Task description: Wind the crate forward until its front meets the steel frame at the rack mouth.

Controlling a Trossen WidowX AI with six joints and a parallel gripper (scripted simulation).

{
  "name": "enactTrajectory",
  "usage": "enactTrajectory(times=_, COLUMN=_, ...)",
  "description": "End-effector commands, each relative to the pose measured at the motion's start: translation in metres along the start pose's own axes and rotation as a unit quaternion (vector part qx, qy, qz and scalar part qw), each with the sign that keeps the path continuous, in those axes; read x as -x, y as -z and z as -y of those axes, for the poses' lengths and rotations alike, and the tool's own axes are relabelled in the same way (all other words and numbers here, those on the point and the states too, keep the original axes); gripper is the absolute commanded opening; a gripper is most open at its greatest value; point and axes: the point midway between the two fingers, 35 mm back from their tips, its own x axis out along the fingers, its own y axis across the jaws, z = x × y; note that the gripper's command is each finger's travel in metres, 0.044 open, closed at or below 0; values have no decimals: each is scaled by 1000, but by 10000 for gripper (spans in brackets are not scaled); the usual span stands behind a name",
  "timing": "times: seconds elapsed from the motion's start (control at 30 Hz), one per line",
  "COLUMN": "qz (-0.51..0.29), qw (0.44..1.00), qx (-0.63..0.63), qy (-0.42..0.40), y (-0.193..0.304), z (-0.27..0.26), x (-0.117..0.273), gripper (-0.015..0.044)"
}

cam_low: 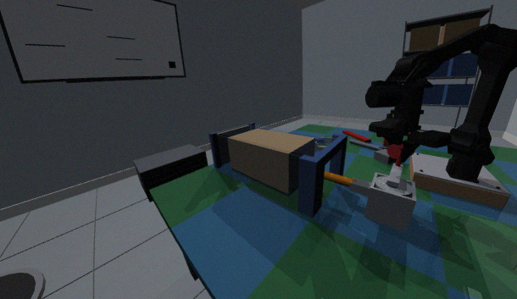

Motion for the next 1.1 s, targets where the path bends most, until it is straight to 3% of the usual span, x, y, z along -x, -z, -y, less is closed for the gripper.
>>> enactTrajectory(times=0.0, qz=8, qw=1000, qx=-3, qy=12, y=-10, z=11, x=0, gripper=0)
enactTrajectory(times=1.07, qz=9, qw=1000, qx=-3, qy=13, y=-45, z=36, x=2, gripper=0)
